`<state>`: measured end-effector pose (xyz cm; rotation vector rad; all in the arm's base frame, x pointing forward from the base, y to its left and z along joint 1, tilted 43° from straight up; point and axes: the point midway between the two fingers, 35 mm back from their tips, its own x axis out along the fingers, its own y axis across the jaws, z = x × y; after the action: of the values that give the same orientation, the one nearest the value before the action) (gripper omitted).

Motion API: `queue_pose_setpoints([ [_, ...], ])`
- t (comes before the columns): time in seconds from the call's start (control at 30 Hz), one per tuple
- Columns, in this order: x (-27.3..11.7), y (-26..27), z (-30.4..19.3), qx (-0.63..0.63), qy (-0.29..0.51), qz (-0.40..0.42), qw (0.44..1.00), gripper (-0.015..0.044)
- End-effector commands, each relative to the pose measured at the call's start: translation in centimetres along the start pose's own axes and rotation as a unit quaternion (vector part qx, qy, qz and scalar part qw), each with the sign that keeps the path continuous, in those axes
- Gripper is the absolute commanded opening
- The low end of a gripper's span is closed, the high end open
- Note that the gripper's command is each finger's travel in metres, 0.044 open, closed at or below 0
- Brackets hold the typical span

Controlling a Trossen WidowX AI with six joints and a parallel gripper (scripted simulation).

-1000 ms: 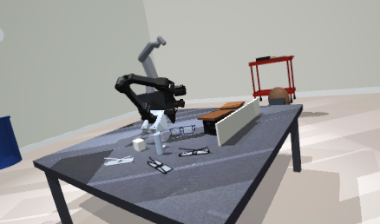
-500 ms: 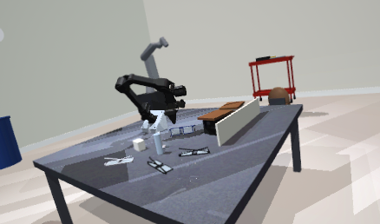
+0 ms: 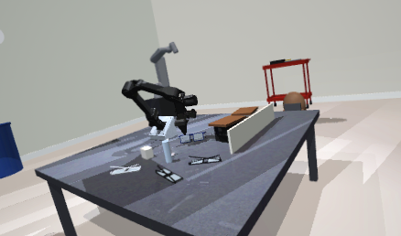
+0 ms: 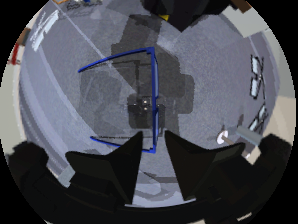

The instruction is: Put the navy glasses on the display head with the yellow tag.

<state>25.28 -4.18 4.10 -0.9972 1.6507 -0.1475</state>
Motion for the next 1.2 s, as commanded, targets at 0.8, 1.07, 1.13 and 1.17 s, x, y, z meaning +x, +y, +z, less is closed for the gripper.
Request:
queue_pose_setpoints([
  [0.8,2.7,0.0,-0.3,0.0,0.002,-0.001,1.0,0.0054],
  [1.07,2.7,0.0,-0.3,0.0,0.002,-0.001,1.0,0.0001],
  [1.13,2.7,0.0,-0.3,0.0,0.002,-0.001,1.0,0.0],
  [1.17,2.7,0.0,-0.3,0.0,0.002,-0.001,1.0,0.0],
])
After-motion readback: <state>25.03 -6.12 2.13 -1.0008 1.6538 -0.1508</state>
